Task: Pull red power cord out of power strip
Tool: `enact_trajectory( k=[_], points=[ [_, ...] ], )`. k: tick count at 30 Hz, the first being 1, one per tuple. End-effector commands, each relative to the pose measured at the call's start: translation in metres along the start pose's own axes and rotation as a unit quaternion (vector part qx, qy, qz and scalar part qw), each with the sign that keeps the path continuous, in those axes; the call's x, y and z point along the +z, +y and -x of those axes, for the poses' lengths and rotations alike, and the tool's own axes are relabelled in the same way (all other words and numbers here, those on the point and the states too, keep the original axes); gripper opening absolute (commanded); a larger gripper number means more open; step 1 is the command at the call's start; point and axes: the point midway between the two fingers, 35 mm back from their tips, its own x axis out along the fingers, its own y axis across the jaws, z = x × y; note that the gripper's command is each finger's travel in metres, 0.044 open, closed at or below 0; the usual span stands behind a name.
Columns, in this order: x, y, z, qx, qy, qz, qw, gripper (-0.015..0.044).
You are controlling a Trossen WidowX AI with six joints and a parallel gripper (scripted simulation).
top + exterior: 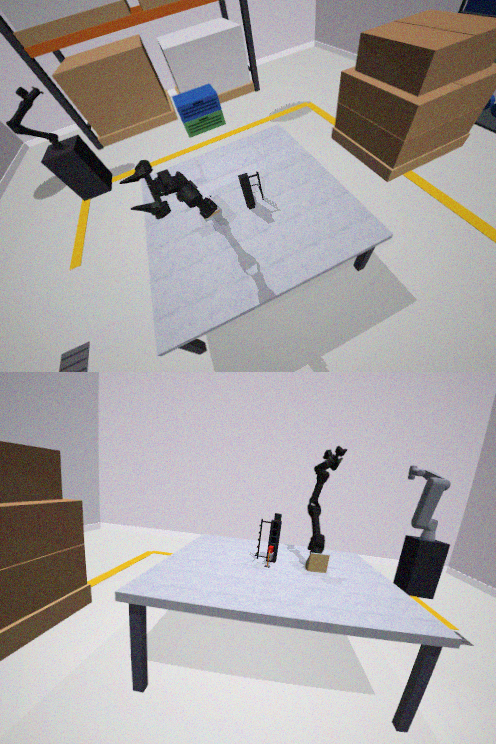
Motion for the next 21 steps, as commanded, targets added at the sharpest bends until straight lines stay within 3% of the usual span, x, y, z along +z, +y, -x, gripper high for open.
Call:
enact_trajectory(
  k=[1, 9, 21],
  points=[
    [0.000, -0.001, 0.000, -0.002, 0.000, 0.000, 1.000, 0.0374],
    [-0.003, -0.080, 0.018, -0.114, -0.005, 0.013, 0.993, 0.0164],
    [-0.004, -0.243, 0.115, -0.375, -0.011, 0.052, 0.926, 0.0160]
  ],
)
